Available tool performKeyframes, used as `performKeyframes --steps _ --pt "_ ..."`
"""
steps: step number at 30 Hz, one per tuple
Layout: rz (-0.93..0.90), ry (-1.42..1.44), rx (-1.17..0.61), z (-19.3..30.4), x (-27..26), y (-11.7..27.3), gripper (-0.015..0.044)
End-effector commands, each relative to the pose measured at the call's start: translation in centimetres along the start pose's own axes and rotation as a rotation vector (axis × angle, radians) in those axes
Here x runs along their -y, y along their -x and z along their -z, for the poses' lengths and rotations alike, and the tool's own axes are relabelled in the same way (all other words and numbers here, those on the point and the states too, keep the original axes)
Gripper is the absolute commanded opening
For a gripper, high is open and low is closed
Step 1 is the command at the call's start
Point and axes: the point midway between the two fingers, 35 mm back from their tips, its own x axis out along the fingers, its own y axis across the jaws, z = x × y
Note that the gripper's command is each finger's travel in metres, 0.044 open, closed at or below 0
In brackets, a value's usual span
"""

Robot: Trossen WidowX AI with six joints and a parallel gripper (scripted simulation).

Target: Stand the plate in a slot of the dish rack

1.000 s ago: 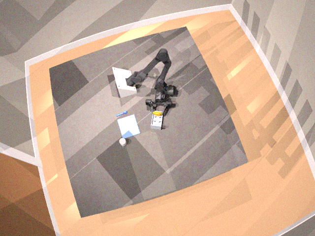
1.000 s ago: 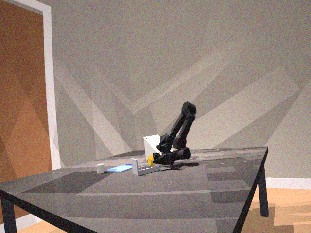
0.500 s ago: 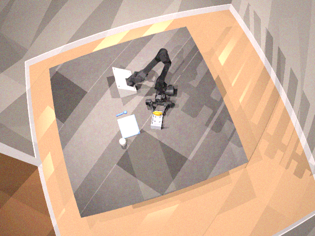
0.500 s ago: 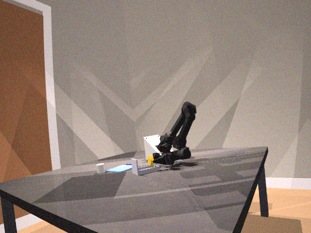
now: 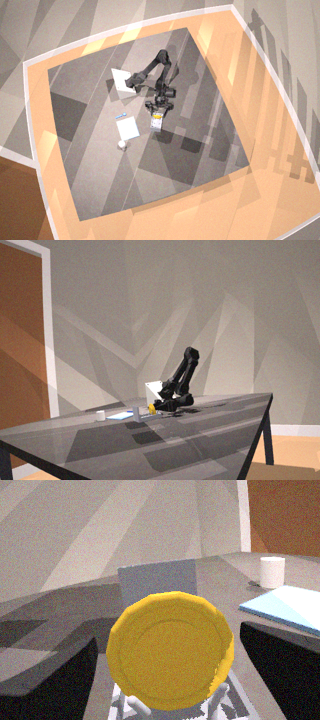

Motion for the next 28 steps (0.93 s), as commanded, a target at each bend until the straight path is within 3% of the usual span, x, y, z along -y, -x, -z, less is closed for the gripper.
performKeyframes --steps 1,5,16,28 --pt "0.000 0.000 0.000 0.0 0.0 0.0 0.0400" --pt "0.008 0.004 -0.003 -1.3 -0.3 -0.3 0.0400" --pt "0.011 0.045 0.008 -11.1 -1.1 -0.7 0.0400" --pt "0.095 0.208 -0.046 -11.6 0.1 -2.1 0.0400"
